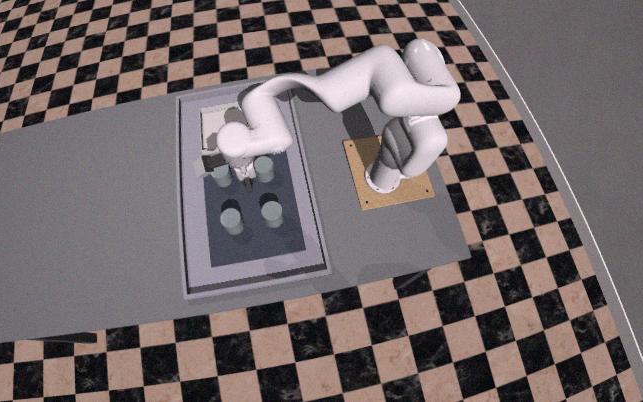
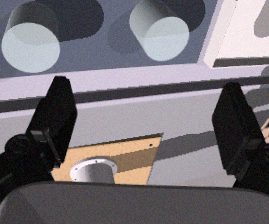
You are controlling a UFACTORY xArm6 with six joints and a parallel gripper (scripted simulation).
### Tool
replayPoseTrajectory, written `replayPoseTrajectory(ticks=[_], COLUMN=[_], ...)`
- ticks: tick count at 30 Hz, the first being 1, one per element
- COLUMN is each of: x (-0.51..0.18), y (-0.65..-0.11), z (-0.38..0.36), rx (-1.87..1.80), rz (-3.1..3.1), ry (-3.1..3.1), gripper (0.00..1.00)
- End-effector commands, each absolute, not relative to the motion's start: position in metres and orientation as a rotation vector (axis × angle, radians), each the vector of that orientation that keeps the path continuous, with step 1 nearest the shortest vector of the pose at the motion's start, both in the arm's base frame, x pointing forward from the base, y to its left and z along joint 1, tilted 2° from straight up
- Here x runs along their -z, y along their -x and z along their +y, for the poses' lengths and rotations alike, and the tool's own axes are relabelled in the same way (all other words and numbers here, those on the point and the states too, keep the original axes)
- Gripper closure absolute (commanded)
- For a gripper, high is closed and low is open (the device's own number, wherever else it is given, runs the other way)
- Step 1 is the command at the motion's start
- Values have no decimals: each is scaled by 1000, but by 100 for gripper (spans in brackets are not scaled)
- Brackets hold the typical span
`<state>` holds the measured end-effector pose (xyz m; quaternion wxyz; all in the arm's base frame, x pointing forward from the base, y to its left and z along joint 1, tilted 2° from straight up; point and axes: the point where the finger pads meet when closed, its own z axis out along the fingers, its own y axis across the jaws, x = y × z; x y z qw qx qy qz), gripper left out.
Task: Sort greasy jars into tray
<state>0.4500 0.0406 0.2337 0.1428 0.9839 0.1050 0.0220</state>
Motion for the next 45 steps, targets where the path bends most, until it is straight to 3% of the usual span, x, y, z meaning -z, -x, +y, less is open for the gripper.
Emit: replayPoseTrajectory(ticks=[1,31,32,45], x=[-235,-231,-231,-231], y=[-451,-469,-469,-469], z=[41,40,40,40], rx=[-60,10,10,10], rz=[300,166,166,166], ry=[-2856,-3177,-3177,-3177], gripper=[0,0,100,100])
